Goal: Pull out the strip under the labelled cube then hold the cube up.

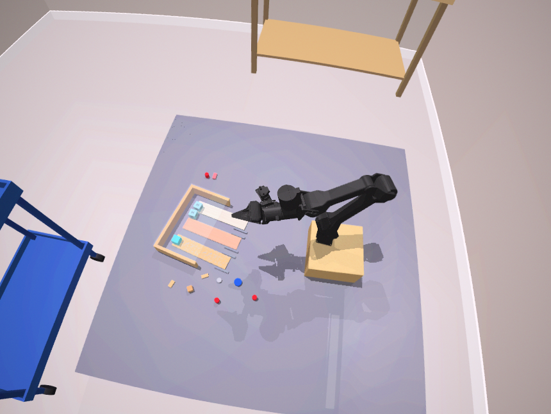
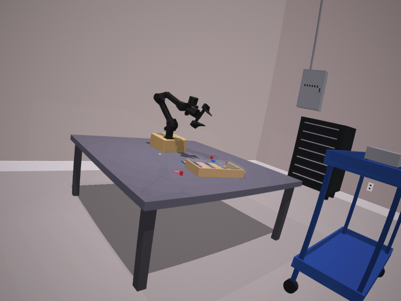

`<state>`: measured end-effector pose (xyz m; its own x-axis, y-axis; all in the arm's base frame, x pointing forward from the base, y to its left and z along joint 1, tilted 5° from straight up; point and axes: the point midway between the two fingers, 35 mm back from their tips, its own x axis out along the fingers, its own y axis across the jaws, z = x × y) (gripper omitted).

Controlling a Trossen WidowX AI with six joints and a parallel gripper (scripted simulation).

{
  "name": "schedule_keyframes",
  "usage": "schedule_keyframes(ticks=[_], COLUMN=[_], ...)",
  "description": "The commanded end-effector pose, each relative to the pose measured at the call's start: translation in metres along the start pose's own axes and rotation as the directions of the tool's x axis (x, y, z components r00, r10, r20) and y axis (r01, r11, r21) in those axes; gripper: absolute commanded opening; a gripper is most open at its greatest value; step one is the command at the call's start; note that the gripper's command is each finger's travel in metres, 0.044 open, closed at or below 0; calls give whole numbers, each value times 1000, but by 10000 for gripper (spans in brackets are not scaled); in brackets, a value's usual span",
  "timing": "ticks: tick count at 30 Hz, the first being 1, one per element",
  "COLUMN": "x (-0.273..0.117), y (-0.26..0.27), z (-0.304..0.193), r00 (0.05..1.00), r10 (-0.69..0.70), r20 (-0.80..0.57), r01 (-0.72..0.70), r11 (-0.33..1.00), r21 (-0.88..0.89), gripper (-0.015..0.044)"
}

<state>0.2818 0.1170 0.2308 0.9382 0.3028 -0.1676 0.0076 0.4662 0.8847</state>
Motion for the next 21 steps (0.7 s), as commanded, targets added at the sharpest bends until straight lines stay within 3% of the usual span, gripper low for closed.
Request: schedule_keyframes(ticks=[1, 7, 21], x=[12, 11, 11], y=[-74, -97, -97], z=[7, 10, 10], r00=[952, 919, 919], r10=[-305, -392, -393], r20=[-28, -34, -34], r01=[183, 137, 137], r11=[639, 401, 400], r21=[-747, -906, -906], gripper=[400, 400, 400])
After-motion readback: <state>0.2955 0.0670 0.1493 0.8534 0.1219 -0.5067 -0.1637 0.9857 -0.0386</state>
